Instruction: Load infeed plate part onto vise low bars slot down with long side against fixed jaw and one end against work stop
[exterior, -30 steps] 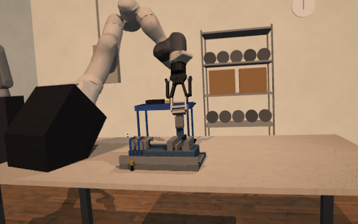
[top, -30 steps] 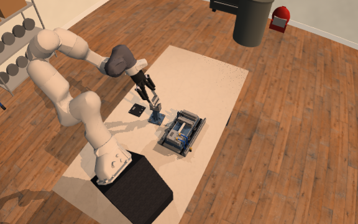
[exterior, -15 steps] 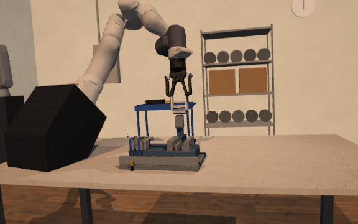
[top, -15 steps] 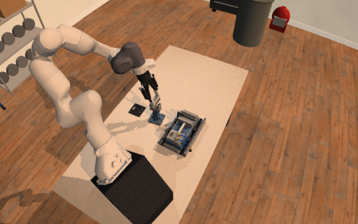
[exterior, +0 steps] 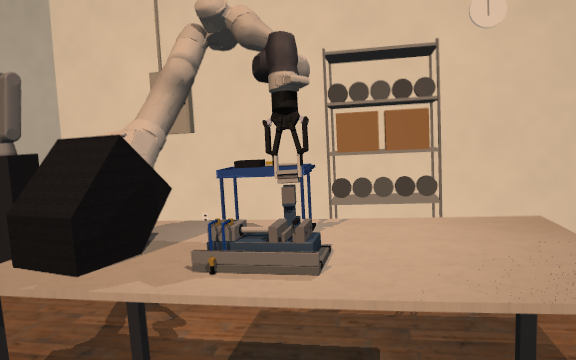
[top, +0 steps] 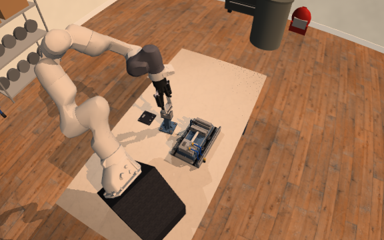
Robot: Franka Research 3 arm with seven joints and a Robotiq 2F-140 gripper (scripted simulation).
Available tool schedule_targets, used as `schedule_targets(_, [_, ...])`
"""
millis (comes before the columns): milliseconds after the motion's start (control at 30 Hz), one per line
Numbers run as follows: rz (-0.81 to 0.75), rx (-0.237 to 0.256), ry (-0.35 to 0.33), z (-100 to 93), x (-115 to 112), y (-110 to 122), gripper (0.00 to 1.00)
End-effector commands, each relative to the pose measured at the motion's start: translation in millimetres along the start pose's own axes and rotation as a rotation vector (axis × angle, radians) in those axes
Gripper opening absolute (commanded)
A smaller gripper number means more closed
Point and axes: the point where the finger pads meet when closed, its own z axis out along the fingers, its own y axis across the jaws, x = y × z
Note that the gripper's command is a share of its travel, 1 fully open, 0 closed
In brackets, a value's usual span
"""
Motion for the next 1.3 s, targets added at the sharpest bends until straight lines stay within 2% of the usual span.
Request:
schedule_targets(0, [-0.114, -0.016, -0.082, 3.1, -9.1, 4.2, 0.00])
schedule_targets(533, [-0.113, -0.018, -0.136, 3.2, -7.7, 4.1, 0.00])
schedule_targets(1267, [-0.113, -0.019, -0.141, 3.2, -7.6, 4.0, 0.00])
